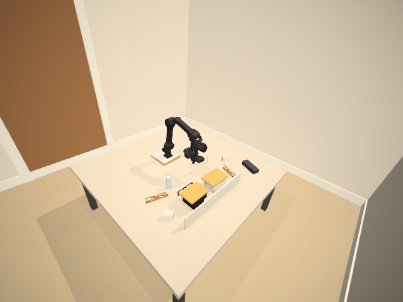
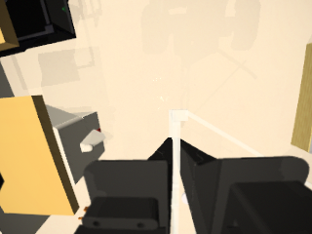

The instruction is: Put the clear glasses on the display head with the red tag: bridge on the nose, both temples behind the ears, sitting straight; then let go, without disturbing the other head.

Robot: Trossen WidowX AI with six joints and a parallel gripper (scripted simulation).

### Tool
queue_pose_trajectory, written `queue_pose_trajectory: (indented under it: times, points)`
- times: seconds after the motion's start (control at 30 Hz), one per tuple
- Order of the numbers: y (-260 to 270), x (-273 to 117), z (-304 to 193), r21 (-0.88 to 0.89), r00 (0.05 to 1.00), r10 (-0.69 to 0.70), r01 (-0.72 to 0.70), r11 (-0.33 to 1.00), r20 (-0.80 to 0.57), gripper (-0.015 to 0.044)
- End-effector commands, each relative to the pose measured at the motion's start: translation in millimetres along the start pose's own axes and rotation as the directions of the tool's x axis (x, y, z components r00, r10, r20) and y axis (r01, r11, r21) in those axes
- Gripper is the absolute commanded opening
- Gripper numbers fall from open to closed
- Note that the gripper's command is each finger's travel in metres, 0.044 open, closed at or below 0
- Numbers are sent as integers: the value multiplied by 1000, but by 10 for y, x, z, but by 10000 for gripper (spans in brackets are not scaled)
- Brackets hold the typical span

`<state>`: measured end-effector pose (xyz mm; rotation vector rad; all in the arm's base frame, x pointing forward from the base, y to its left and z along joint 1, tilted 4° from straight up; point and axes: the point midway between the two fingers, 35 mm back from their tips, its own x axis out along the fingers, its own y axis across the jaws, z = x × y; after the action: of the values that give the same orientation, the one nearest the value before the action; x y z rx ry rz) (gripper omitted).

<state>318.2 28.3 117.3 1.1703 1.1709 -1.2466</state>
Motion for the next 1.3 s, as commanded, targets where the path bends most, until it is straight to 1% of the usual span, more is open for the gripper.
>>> queue_pose_trajectory:
  times: [0.0,0.37,0.73,0.97,1.27]
  points:
    - [32,-6,-221,0,1000,-2,2,1000,-7,0]
    - [31,-15,-896,0,1000,-2,2,1000,-13,0]
    - [-115,-10,-1575,-1,1000,-5,5,1000,-16,0]
    - [-125,36,-1620,-1,1000,-5,5,1000,-17,0]
    - [-121,428,-1630,-1,1000,-5,5,1000,-17,0]
